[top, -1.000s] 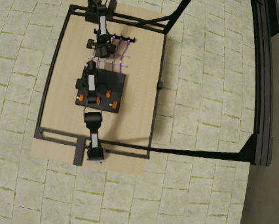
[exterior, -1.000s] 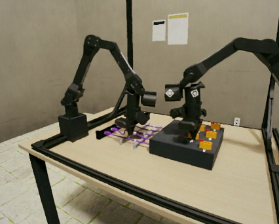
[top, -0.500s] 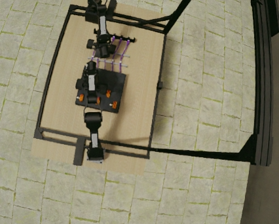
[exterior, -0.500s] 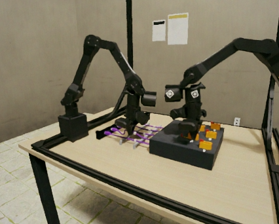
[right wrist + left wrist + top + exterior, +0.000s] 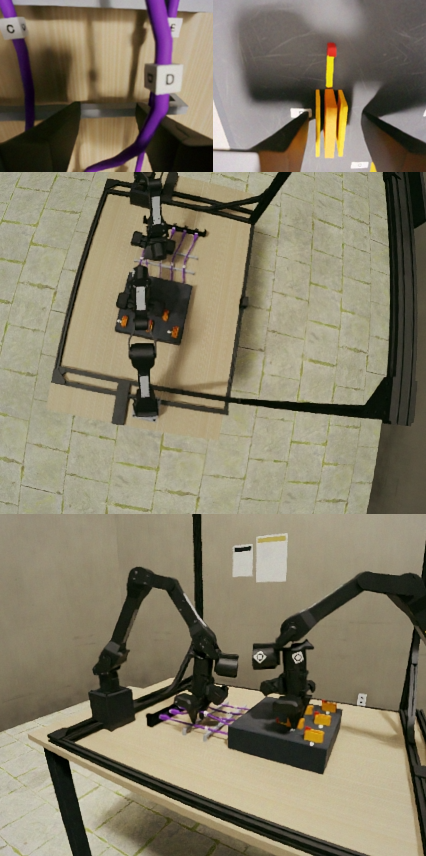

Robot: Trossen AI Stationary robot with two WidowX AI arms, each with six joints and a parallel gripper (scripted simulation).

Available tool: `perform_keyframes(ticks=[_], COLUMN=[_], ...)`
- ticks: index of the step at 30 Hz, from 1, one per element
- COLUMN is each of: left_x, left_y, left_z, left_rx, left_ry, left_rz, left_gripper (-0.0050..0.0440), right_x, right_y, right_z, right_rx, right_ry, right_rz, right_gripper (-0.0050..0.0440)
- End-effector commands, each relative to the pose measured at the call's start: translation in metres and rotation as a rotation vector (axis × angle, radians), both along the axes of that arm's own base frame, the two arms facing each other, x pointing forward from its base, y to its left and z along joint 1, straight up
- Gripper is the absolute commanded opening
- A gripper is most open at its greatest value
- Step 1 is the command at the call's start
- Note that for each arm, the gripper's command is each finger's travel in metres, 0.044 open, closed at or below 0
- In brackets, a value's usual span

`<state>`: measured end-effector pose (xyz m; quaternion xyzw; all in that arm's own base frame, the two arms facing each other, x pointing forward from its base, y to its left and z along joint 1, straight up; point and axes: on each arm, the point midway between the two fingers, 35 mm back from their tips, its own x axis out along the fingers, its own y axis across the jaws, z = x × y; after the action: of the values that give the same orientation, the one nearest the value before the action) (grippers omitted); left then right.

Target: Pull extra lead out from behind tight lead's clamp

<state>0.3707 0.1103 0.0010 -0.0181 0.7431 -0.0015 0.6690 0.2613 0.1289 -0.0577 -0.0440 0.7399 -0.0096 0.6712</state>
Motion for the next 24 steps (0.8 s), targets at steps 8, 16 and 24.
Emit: perform_keyframes(ticks=[8, 16, 24], left_x=[0.003, 0.004, 0.004], left_y=[0.006, 0.001, 0.001], left_z=[0.008, 0.056, 0.099], left_rx=[0.022, 0.011, 0.011], left_ry=[-0.024, -0.022, -0.022], left_rz=[0.006, -0.003, -0.003], left_gripper=[0.0209, 0.0209, 0.0209], right_x=[0.004, 0.005, 0.005], right_y=[0.009, 0.003, 0.003], right_z=[0.005, 0.079, 0.143], right_rx=[0.033, 0.017, 0.017], right_ry=[-0.021, -0.020, -0.020], right_rz=[0.007, -0.002, -0.002], right_gripper=[0.0209, 0.0209, 0.0209])
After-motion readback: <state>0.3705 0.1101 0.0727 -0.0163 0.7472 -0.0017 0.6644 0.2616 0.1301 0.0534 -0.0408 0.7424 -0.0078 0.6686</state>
